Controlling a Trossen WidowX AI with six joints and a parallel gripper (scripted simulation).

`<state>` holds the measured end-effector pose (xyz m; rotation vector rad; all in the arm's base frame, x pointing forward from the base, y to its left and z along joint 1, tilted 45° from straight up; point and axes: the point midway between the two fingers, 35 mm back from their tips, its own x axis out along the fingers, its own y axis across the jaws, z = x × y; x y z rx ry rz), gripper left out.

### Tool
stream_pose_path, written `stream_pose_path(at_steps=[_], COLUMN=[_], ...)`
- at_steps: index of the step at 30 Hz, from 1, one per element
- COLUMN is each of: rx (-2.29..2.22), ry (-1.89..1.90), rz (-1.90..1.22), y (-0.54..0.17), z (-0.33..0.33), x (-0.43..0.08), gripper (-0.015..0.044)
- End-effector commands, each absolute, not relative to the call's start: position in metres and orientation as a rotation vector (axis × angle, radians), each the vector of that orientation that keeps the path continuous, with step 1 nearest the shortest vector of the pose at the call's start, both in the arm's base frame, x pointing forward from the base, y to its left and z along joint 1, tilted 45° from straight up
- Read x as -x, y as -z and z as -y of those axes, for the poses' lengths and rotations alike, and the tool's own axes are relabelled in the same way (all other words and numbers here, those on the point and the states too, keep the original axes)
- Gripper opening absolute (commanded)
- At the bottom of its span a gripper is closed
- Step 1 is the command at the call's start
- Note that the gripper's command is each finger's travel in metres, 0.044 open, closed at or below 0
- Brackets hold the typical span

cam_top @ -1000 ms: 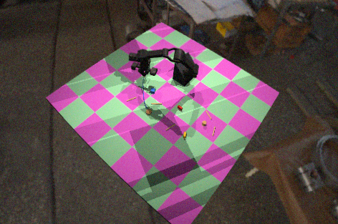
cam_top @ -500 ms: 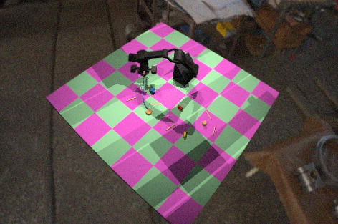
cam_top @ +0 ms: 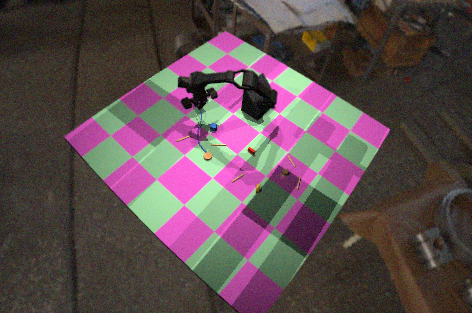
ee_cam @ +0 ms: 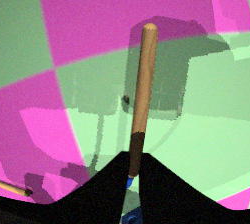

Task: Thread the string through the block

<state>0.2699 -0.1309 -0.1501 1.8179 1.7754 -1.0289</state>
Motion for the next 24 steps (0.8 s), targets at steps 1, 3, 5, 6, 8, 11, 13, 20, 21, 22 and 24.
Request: stream_pose_path(at_steps=[1,3,5,6,8,11,13,20,21,22,24], rx=[-1.744,-1.698,-1.651,-1.627,-1.580,-1.507,-1.458,-1.280,-1.255,-1.229,-1.176], ry=[0.892,0.816,0.740,0.703,0.629,0.519,0.447,0.203,0.169,0.136,0.069], rz=[-1.796,-1.806,-1.813,-1.816,-1.820,-1.822,-1.821,-1.803,-1.799,-1.794,-1.783], y=[0.149,0.148,0.148,0.148,0.147,0.146,0.146,0.144,0.144,0.144,0.143], z=[0.130,0.129,0.129,0.129,0.128,0.127,0.127,0.125,0.124,0.124,0.123], x=[-0.274,-0.276,-0.278,-0.278,-0.280,-0.283,-0.284,-0.290,-0.291,-0.292,-0.293], gripper=[0.0000,0.0000,0.0000,0.0000,0.0000,0.0000,0.0000,0.0000,0.0000,0.0000,0.0000])
